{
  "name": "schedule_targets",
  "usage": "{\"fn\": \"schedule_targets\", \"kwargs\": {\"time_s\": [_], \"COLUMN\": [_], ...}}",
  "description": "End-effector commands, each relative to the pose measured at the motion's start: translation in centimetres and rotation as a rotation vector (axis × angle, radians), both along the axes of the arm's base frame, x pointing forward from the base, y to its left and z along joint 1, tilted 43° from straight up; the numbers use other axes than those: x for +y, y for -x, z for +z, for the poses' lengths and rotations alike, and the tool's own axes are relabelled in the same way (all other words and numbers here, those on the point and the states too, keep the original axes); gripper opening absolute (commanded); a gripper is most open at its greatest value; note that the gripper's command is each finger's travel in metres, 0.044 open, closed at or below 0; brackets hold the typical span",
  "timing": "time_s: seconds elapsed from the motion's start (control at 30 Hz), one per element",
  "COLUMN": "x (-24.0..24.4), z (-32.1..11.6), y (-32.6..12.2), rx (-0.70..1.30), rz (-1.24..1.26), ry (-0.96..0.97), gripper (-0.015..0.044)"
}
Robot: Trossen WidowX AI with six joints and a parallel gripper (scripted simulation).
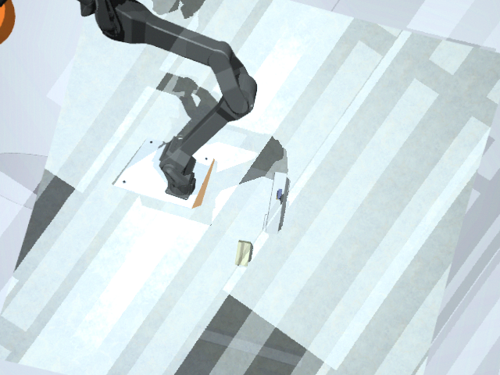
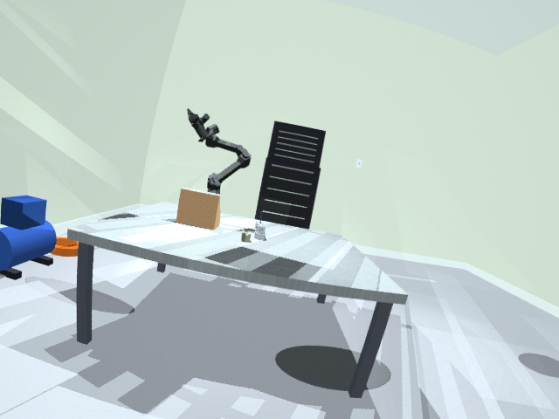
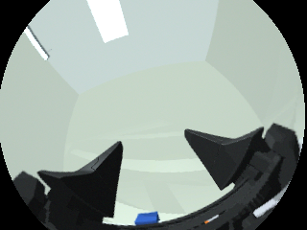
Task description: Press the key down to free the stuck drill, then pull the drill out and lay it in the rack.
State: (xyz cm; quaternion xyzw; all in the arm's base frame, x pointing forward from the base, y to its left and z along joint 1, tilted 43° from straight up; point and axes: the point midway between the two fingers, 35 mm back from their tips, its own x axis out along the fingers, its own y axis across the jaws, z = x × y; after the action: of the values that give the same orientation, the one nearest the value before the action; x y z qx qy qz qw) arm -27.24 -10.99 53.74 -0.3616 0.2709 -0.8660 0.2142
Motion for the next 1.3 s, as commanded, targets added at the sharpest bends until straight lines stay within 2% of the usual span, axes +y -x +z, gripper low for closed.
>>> {"fn": "schedule_targets", "kwargs": {"time_s": [0.0, 0.27, 0.47, 0.77, 0.9, 1.1, 1.27], "x": [0.0, -0.2, -7.1, -18.0, -21.1, -26.1, -28.2], "z": [0.0, -0.1, -4.1, -11.0, -13.4, -18.7, -23.1], "y": [0.0, 0.0, -0.2, -5.6, -8.5, -15.8, -23.2], "rx": [0.0, -0.005, -0.162, -0.425, -0.511, -0.661, -0.766], "rz": [0.0, 0.007, 0.237, 0.609, 0.725, 0.945, 1.117], "ry": [0.0, -0.002, -0.066, -0.191, -0.255, -0.441, -0.631], "gripper": [0.0374, 0.0164, 0.0006, 0.0, 0.0, 0.0, 0.0]}}
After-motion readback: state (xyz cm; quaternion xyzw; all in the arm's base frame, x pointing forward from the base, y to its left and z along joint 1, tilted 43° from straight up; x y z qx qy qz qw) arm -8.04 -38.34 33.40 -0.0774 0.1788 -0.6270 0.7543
